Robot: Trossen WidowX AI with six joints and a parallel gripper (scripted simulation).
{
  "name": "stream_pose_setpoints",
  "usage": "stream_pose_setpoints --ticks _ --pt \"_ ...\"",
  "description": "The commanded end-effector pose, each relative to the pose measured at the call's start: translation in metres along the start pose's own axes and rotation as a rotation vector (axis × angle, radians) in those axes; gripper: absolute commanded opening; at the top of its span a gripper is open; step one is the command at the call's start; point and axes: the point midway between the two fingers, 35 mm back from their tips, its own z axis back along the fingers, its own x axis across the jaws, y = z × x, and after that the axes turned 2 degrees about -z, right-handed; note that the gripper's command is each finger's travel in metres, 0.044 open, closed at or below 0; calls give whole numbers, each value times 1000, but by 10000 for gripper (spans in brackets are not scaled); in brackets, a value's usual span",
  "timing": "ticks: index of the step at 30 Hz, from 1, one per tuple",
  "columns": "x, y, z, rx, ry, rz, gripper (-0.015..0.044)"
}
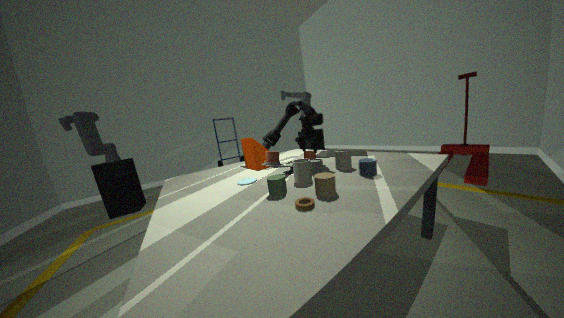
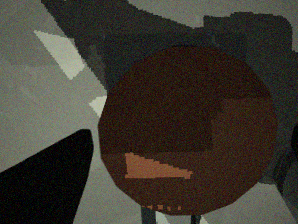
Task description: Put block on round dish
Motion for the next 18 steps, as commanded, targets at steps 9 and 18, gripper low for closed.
stream_pose_setpoints --ticks 9,18 --pt "2 3 -23 3 -10 -13 440" --pt "4 2 -36 0 -11 -13 440"
